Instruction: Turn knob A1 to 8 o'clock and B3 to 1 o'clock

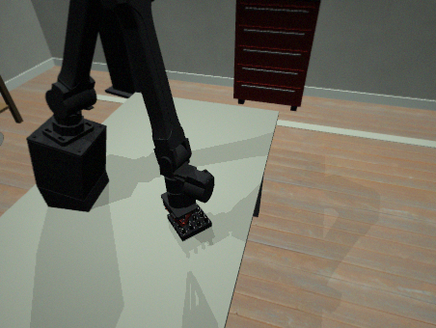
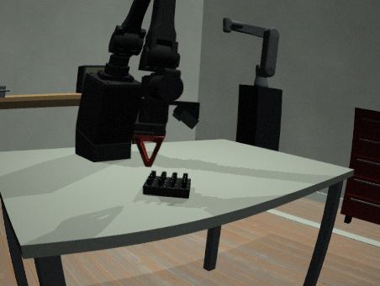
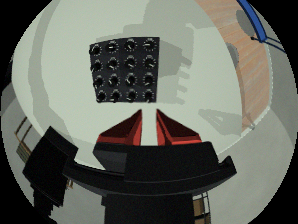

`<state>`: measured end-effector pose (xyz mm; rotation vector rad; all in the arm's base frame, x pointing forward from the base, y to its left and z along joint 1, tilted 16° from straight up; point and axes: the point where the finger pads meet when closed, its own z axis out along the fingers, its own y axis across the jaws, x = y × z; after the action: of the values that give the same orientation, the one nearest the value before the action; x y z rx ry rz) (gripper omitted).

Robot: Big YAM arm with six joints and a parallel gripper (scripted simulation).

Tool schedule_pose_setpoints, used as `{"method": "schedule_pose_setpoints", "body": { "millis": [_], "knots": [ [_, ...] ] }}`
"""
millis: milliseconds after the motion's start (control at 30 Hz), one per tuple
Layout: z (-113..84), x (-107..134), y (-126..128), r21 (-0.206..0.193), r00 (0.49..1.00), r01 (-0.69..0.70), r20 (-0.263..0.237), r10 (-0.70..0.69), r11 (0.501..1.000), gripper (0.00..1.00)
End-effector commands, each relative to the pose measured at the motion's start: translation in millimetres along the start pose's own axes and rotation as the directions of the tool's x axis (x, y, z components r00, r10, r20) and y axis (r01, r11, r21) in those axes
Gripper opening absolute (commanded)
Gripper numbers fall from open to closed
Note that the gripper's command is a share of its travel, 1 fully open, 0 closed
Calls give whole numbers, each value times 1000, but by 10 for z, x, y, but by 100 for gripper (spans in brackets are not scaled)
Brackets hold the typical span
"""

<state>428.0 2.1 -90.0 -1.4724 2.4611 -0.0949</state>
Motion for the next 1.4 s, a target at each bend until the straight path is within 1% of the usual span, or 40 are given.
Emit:
{"method": "schedule_pose_setpoints", "body": {
  "millis": [0, 800, 967, 1033, 1067, 1167, 1233, 1367],
  "knots": [
    [-13, 19, -54, 9, 1000, -2, 5, 2, 1000, 19],
    [-13, 18, -54, 9, 1000, -4, 5, 4, 1000, 19],
    [-70, 2, -69, 13, 997, -81, 9, 81, 997, 19],
    [-70, 2, -69, 13, 997, -81, 9, 81, 997, 19],
    [-99, -7, -77, 15, 994, -112, 11, 112, 994, 19],
    [-126, -12, -75, 16, 972, -237, 13, 237, 971, 19],
    [-132, -15, -76, 17, 958, -285, 14, 285, 958, 19],
    [-109, 3, -37, 7, 924, -383, 6, 383, 924, 19]
  ]
}}
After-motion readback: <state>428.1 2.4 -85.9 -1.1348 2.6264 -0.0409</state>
